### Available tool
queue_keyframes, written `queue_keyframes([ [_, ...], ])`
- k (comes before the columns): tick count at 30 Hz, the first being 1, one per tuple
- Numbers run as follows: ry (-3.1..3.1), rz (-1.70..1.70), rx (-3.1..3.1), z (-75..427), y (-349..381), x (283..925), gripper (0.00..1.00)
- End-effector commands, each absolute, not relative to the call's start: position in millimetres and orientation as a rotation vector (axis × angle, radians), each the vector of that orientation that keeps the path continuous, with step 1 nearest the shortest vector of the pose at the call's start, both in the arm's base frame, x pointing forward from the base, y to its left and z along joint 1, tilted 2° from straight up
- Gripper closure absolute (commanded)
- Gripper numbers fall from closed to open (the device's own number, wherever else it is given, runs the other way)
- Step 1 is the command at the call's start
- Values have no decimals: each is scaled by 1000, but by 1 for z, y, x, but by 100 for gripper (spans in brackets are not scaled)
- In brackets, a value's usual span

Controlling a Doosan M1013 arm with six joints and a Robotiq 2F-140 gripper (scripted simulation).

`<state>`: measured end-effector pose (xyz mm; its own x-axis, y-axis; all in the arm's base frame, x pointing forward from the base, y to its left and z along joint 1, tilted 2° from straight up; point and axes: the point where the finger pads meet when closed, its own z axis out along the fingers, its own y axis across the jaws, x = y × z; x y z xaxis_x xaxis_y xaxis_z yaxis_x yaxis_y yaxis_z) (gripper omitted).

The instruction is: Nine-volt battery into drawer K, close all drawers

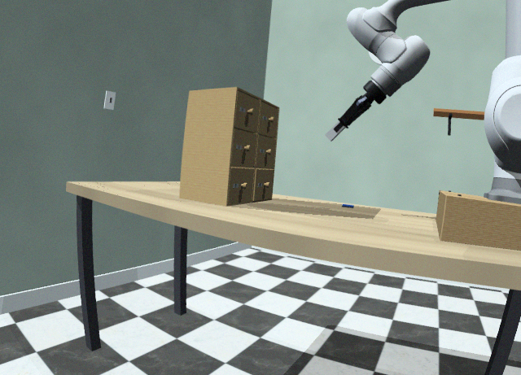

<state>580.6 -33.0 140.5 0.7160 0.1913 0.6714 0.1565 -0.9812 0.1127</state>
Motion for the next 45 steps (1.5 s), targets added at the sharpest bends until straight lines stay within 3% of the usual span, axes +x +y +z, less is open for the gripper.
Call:
queue_keyframes([
  [1, 294, 723, 3012, 149, -34, 567, 100],
  [21, 345, 350, 3137, 154, -35, 563, 100],
  [27, 287, -55, 3122, 154, -35, 563, 100],
  [45, 287, -55, 3122, 154, -35, 563, 100],
])
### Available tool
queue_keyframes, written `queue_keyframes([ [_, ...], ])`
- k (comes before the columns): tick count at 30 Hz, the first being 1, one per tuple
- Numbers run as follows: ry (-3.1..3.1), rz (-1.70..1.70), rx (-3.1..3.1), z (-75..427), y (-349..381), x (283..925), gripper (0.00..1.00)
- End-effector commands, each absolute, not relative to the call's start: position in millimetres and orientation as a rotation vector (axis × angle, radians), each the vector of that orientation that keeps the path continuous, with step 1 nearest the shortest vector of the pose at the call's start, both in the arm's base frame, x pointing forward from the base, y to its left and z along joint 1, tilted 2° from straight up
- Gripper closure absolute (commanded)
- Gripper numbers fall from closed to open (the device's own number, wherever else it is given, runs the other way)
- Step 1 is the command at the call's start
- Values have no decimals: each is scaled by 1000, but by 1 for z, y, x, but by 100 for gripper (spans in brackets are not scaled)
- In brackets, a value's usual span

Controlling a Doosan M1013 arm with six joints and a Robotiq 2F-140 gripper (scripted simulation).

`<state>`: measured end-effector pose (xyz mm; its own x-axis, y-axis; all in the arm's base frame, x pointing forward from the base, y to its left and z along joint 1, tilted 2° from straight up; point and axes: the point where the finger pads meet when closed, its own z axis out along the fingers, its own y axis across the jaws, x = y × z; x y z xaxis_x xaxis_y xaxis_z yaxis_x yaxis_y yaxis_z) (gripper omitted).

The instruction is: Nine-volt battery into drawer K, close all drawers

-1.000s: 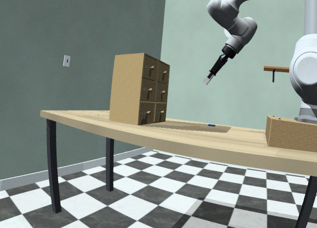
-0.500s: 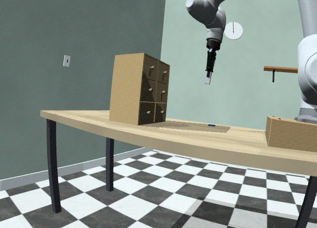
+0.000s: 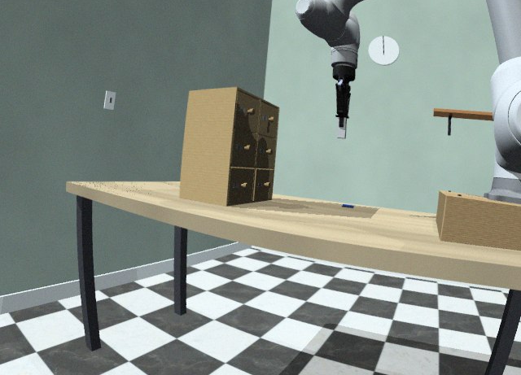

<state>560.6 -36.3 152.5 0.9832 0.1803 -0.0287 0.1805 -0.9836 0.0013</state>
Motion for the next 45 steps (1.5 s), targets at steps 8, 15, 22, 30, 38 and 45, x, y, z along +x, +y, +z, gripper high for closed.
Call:
queue_keyframes([
  [8, 287, -55, 3122, 154, -35, 563, 100],
  [15, 287, -55, 3122, 154, -35, 563, 0],
  [22, 287, -55, 3122, 154, -35, 563, 0],
  [30, 287, -55, 3122, 154, -35, 563, 0],
  [38, 287, -55, 3122, 154, -35, 563, 0],
  [45, 287, -55, 3122, 154, -35, 563, 0],
])
